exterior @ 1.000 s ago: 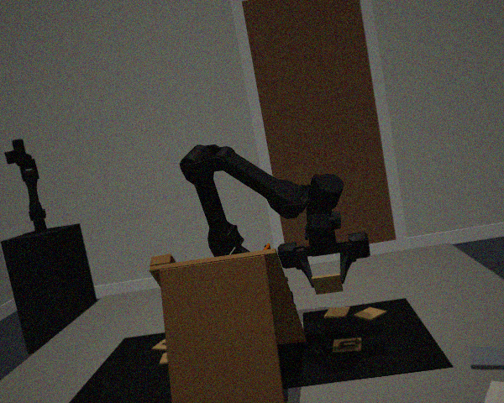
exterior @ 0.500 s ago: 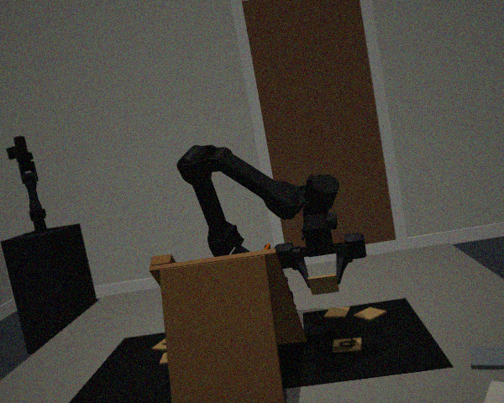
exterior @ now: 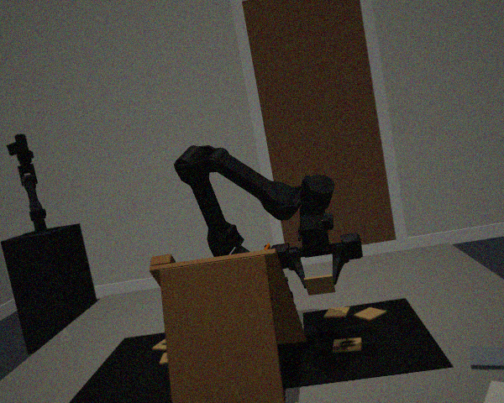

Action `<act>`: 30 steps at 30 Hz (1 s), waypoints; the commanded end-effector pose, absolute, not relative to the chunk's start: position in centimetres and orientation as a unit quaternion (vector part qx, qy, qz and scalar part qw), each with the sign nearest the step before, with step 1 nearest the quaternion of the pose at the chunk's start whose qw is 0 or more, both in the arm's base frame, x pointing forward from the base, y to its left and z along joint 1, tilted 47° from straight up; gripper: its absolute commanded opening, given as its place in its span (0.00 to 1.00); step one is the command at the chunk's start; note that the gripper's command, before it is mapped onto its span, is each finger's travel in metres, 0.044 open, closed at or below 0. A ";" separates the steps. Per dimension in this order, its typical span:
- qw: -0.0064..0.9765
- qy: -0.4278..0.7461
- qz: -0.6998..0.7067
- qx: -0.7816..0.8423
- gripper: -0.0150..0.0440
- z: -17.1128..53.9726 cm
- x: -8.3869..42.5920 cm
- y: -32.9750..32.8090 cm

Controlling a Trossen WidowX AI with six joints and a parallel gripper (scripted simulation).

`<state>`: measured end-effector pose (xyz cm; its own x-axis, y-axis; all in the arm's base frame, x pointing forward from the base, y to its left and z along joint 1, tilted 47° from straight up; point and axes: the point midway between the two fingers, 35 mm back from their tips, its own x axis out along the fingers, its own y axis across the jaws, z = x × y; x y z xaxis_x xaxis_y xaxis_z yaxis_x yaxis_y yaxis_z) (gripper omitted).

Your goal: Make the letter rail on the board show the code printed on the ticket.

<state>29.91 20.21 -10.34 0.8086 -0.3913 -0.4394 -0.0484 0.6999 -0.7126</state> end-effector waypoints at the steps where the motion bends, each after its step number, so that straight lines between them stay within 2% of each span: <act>1: 0.873 0.295 -0.096 -0.377 0.25 -10.2 29.8 20.0; 30: 0.873 0.295 -0.096 -0.377 0.25 -9.2 29.9 18.9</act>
<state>29.99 19.15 -9.28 0.8085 -0.3919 -0.4390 -0.0484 0.6991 -0.7133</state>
